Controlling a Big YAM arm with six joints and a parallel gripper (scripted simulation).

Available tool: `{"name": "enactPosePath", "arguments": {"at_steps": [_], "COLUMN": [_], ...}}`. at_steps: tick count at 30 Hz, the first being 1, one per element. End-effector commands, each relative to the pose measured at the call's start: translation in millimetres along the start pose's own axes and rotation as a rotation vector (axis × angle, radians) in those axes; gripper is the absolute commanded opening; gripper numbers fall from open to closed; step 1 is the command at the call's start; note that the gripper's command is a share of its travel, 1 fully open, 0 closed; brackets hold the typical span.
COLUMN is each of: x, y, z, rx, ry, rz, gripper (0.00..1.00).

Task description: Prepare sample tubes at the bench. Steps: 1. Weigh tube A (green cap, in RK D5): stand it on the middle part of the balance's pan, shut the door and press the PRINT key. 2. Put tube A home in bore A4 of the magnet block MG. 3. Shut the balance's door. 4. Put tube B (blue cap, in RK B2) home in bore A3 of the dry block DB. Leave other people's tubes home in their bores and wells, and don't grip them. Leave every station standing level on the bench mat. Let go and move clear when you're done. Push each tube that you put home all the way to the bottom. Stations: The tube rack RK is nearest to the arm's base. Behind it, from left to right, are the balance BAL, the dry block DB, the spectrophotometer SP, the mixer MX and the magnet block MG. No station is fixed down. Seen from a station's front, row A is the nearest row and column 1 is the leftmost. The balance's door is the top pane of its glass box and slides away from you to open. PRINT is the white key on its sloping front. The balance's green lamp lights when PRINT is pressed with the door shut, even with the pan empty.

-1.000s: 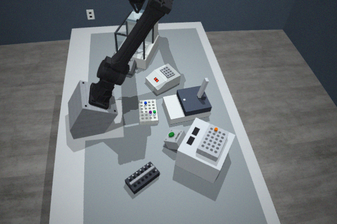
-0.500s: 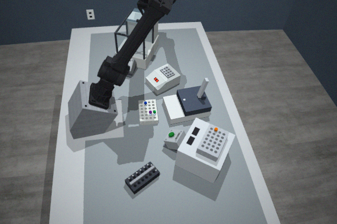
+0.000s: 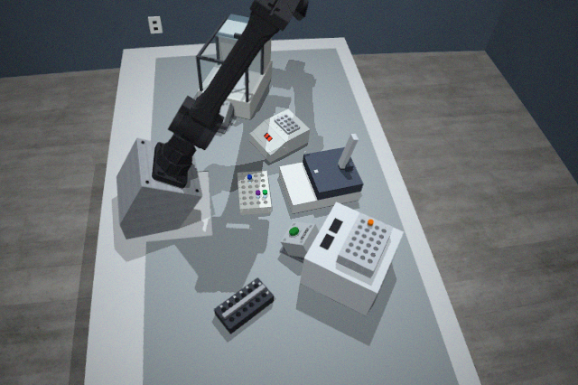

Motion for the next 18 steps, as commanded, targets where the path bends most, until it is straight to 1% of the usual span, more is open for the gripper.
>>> {"name": "enactPosePath", "arguments": {"at_steps": [1, 2, 3, 4, 6, 8, 9, 10, 13, 14, 15, 18], "x": [-10, -12, -21, -21, -32, -32, -29, -42, -56, -65, -68, -88], "y": [-2.4, -1.3, 1.1, 3.5, 8.4, 8.4, -0.7, 12.9, 18.2, 20.2, 22.4, 28.6], "z": [-36, -39, -45, -51, -63, -63, -74, -74, -87, -92, -98, -113], "rx": [-0.006, -0.006, 0.004, 0.002, 0.001, 0.001, 0.009, 0.01, 0.009, 0.019, 0.016, 0.022], "ry": [-0.015, -0.015, -0.035, -0.026, -0.027, -0.027, -0.033, -0.038, -0.038, -0.05, -0.046, -0.054], "rz": [-0.026, -0.026, 0.017, -0.005, -0.005, -0.005, 0.003, 0.014, 0.014, 0.04, 0.027, 0.039], "gripper": [0.36, 0.36, 0.36, 0.36, 0.36, 0.36, 0.36, 0.36, 0.36, 0.36, 0.36, 0.36]}}
Point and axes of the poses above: the point where the finger pads meet when closed, its own y axis out along the fingers, its own x axis across the jaws, z = x × y, the point moved 4 cm from there along -y, back along the fingers, and after that the axes turned 5 degrees about y, right-handed, at the moved point
